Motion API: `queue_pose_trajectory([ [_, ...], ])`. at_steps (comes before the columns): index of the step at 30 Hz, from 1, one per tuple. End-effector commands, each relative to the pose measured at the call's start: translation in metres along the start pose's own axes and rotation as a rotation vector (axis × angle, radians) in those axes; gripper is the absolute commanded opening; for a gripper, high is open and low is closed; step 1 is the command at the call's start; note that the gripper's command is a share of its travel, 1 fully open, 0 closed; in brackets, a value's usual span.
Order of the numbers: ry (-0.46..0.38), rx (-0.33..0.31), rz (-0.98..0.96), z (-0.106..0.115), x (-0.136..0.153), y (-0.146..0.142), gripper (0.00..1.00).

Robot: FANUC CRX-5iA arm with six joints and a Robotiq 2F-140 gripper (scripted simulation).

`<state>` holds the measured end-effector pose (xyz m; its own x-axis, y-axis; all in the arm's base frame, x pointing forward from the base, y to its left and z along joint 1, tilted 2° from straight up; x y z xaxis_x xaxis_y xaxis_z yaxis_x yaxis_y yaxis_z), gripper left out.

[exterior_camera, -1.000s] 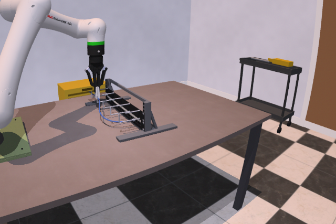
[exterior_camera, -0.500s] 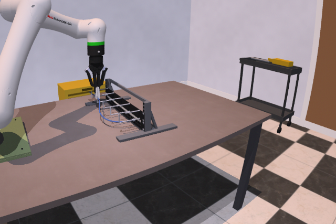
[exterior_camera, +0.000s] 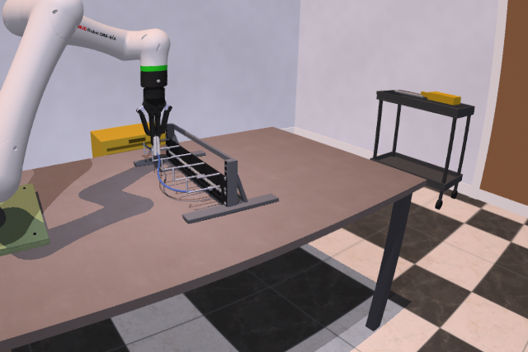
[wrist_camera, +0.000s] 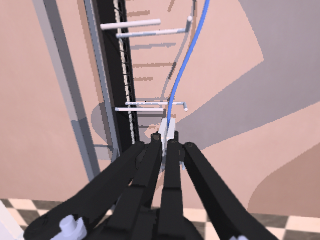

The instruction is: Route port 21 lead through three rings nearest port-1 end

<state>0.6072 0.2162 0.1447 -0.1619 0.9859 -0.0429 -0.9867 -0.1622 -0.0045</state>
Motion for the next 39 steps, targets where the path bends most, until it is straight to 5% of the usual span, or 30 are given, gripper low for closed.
queue_pose_trajectory([
  [1, 0.0, -0.001, 0.0, 0.0, 0.0, -0.003, 0.0],
  [39, 0.0, -0.001, 0.0, 0.0, -0.004, -0.028, 0.0],
])
Point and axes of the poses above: the point where the finger pads meet when closed, its own z axis back along the fingers, its own y axis across the jaws, x = y × z, the point moved 7 cm from there along z, back along the fingers, and after that the axes turned 8 degrees about z, right-handed, at the moved point
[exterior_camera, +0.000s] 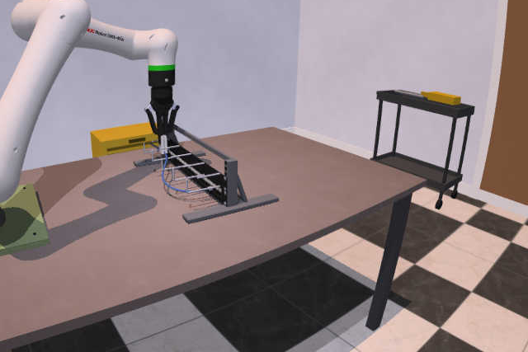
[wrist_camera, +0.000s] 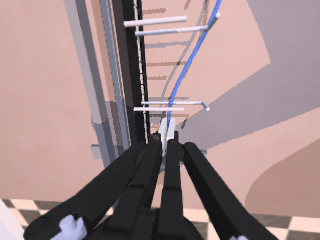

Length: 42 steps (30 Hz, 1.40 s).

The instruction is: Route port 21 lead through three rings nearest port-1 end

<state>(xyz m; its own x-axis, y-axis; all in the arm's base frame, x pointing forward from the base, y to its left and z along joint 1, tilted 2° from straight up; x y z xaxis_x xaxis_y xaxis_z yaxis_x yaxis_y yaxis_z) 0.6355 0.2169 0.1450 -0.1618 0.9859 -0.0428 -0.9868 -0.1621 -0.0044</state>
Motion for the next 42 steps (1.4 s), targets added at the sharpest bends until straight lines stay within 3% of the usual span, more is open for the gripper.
queue_pose_trajectory([
  [1, 0.0, -0.001, 0.0, 0.0003, -0.0001, -0.0002, 0.0],
  [7, 0.0, -0.001, 0.0, 0.0003, -0.0001, -0.0002, 0.0],
  [8, 0.0, -0.001, 0.0, 0.0003, -0.0001, -0.0002, 0.2],
  [42, 0.0, -0.001, 0.0, 0.0003, -0.0001, -0.0002, 0.2],
])
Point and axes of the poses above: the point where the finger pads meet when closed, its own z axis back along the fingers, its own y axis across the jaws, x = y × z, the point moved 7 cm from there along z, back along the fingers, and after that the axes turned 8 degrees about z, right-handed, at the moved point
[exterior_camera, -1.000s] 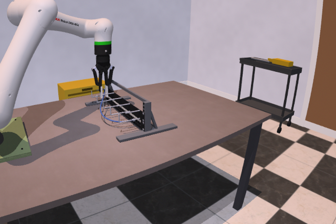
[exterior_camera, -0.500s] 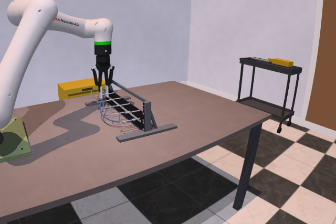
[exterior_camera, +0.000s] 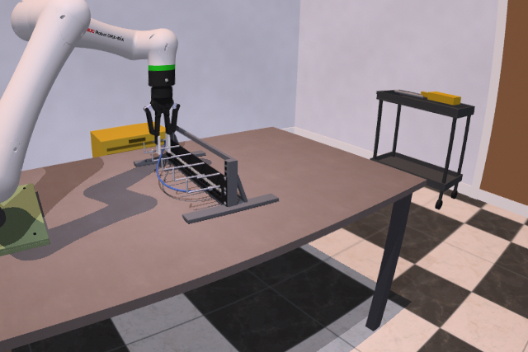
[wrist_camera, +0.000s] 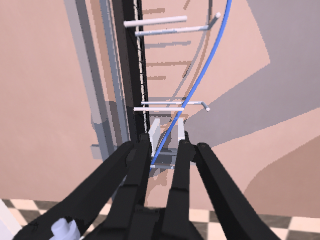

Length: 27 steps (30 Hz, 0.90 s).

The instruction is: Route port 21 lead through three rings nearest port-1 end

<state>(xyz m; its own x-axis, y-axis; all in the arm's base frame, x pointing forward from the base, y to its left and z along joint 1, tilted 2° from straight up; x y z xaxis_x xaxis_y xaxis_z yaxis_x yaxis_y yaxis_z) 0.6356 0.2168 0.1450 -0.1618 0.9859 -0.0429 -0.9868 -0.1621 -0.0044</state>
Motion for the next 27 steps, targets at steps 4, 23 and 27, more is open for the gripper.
queue_pose_trajectory([
  [4, 0.0, -0.001, 0.0, 0.001, 0.0, 0.0, 0.2],
  [23, 0.0, -0.001, 0.0, 0.035, 0.0, 0.0, 0.2],
  [27, 0.0, -0.001, 0.0, 0.048, 0.0, 0.0, 0.2],
])
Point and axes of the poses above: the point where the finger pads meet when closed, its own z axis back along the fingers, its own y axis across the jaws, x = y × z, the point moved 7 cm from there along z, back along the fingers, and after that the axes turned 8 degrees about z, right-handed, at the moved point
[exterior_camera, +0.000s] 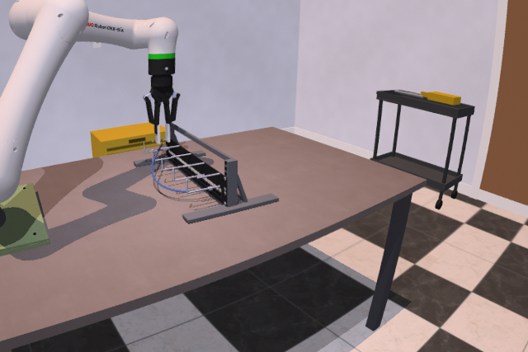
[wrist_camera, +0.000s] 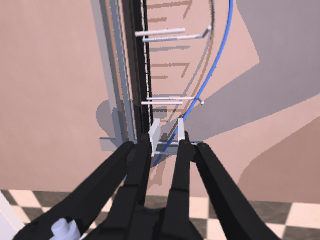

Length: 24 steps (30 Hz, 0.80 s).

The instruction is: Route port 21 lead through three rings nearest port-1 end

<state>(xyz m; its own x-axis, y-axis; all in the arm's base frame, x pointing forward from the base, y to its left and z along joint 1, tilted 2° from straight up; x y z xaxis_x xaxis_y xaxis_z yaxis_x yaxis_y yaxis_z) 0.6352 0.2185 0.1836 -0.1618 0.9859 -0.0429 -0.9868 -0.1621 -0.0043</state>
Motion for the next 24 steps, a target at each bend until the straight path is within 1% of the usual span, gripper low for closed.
queue_pose_trajectory([
  [1, 0.0, -0.001, 0.0, 0.013, 0.0, 0.0, 0.2],
  [9, 0.0, -0.001, 0.0, 0.033, 0.0, 0.0, 0.2],
  [17, 0.0, -0.001, 0.0, 0.04, 0.0, 0.0, 0.2],
  [23, 0.0, -0.001, 0.0, 0.042, 0.0, 0.0, 0.2],
  [24, 0.0, -0.001, 0.0, 0.042, 0.0, 0.0, 0.0],
])
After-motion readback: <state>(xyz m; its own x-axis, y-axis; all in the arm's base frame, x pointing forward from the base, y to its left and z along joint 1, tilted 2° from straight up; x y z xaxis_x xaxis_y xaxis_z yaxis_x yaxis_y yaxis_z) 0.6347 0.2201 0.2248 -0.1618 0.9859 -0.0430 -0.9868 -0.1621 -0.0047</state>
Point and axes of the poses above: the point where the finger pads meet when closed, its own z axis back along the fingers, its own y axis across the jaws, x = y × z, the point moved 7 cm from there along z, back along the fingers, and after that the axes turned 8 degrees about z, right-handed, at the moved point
